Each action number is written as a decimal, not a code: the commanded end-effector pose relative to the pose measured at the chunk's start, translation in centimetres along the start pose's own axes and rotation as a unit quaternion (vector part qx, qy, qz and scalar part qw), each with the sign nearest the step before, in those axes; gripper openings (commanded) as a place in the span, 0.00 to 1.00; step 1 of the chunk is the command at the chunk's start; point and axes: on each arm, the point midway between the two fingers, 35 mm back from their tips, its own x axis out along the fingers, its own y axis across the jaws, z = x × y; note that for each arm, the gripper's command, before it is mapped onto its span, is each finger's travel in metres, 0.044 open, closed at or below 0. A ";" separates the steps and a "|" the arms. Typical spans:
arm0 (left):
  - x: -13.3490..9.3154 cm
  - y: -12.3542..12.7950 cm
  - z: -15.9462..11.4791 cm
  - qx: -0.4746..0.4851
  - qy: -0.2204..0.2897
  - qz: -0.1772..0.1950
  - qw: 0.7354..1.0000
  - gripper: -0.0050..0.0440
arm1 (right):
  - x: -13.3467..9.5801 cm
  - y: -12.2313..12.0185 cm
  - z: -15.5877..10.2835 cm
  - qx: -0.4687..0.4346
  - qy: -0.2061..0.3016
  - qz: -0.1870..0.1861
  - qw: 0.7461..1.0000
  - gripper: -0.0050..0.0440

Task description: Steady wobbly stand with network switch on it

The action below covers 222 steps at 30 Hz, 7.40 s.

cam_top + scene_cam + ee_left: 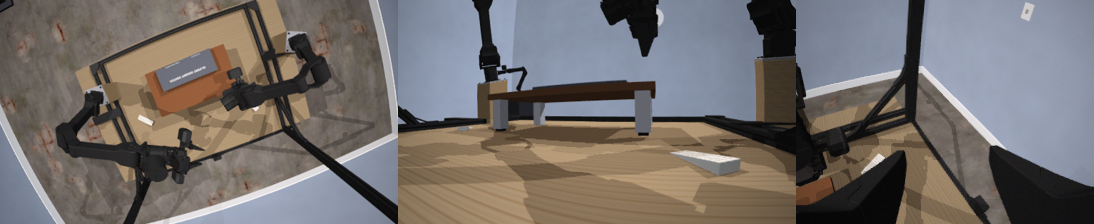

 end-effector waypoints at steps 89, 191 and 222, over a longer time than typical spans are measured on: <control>-56.7 -16.8 26.6 0.011 -0.793 -0.270 0.546 0.59 | 0.0 0.0 0.0 0.000 0.000 0.000 1.000 0.10; -0.2 -6.3 -31.7 0.162 0.321 -0.087 0.929 0.59 | 0.0 0.0 0.0 0.000 0.000 0.000 1.000 0.10; -8.0 1.4 -44.0 0.152 0.532 -0.007 0.833 0.59 | 0.0 0.0 0.0 0.000 0.000 0.000 1.000 0.10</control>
